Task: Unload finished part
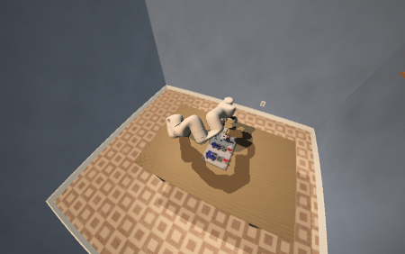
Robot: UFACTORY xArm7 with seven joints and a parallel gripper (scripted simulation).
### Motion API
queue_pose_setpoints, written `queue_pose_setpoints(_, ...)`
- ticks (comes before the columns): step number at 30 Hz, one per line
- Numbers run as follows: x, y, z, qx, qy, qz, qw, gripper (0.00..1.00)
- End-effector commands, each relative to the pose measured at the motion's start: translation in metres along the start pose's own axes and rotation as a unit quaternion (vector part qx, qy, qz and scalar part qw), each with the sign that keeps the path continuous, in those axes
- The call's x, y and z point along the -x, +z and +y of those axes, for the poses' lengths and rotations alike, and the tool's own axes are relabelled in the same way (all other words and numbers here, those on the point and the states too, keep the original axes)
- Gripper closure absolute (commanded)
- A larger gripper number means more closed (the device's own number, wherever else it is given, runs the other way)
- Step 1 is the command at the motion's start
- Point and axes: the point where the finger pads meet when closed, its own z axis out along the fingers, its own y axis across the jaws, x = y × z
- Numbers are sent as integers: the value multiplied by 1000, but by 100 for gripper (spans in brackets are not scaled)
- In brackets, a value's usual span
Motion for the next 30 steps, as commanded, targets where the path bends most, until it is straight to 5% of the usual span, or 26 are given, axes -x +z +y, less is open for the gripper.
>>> queue_pose_setpoints(1, 0, -3, -1, -2, 0, 1, 1000, 19)
queue_pose_setpoints(30, 0, -75, -1, -2, 0, 1, 1000, 19)
